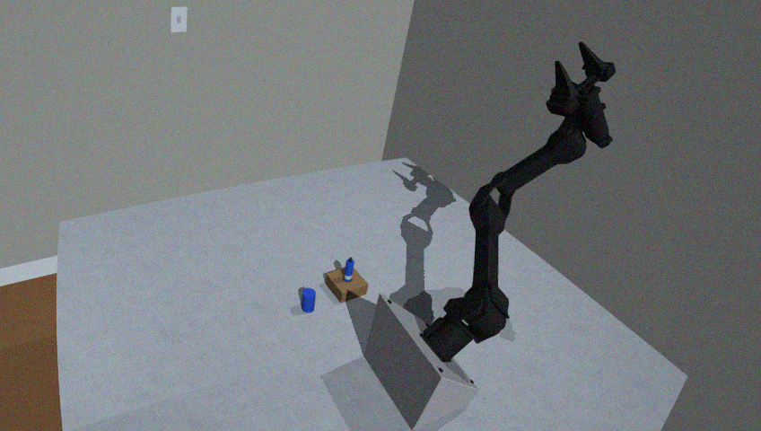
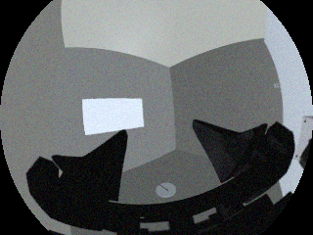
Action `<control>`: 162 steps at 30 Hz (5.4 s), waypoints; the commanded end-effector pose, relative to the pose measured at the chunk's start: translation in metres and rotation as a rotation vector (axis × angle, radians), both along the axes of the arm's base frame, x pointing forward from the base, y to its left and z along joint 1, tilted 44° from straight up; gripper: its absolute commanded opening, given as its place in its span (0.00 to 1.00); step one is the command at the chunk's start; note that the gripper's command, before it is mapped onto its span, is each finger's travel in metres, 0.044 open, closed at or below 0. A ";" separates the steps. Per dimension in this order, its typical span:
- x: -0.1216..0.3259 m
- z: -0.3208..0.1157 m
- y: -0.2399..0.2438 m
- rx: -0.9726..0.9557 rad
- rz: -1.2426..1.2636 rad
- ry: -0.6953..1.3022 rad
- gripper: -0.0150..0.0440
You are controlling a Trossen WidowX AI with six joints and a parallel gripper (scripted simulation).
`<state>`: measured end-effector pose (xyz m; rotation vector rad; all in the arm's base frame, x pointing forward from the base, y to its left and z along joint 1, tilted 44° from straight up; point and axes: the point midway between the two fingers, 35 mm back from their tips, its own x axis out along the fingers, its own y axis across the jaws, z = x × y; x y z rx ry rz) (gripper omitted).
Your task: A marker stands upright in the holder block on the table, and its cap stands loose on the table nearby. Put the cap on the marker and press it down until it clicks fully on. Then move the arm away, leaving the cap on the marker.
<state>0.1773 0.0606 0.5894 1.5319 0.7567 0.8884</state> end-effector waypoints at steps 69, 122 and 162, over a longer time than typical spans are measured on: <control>0.171 -0.549 0.138 -2.282 0.147 -0.026 0.67; 0.105 -0.714 -0.066 -2.365 0.531 0.698 0.67; 0.109 -0.697 -0.049 -2.363 0.530 0.696 0.25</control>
